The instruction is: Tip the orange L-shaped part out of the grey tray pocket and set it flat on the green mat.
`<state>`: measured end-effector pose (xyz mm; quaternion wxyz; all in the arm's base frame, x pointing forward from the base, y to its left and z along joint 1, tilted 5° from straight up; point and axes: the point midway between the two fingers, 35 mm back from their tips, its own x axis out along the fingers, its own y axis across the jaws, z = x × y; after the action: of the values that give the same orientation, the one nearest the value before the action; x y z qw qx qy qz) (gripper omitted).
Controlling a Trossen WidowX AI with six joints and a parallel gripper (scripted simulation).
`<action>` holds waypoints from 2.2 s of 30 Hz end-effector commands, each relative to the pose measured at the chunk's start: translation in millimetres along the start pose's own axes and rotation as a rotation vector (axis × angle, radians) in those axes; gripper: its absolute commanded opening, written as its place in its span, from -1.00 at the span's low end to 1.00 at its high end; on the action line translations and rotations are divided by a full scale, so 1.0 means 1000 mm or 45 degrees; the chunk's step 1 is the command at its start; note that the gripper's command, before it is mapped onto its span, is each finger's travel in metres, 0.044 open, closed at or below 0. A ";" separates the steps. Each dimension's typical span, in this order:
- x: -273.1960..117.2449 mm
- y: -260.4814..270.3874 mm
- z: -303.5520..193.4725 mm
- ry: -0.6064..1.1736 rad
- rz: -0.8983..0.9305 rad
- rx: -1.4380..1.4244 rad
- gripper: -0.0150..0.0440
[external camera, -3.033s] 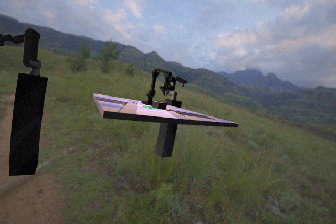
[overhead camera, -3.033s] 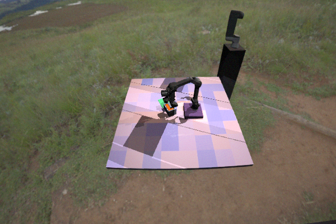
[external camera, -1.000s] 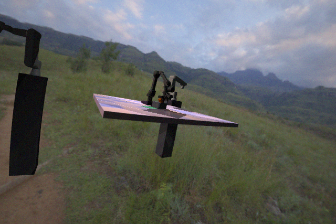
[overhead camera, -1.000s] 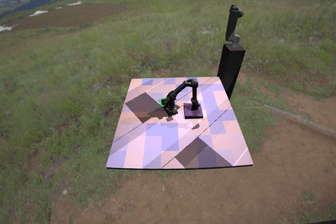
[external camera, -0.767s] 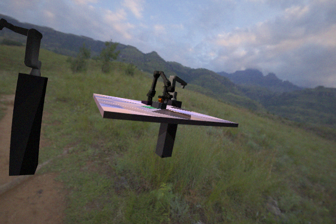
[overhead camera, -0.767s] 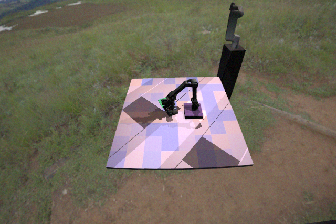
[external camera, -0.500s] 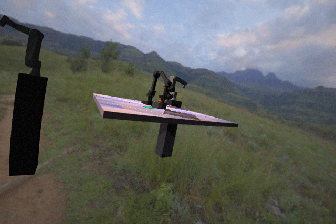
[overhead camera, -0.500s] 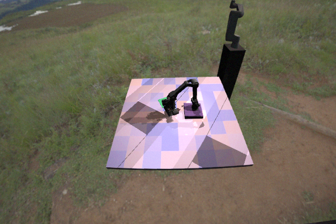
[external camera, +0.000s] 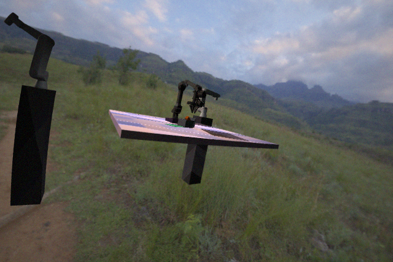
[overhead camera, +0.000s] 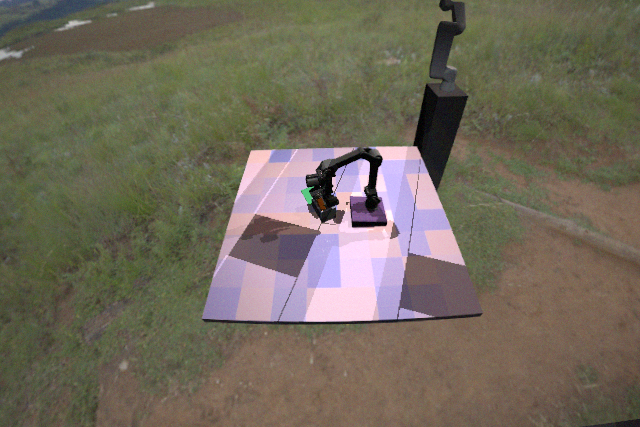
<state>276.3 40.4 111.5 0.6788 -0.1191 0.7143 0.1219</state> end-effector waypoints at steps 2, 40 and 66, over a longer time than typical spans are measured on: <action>-0.011 -0.001 -0.004 0.010 0.002 -0.003 0.12; -0.011 -0.057 0.007 0.004 -0.008 1.487 0.46; 0.023 -0.078 0.007 0.003 -0.011 1.998 0.46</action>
<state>308.2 -30.2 91.6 0.5649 0.3925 0.5932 -0.4183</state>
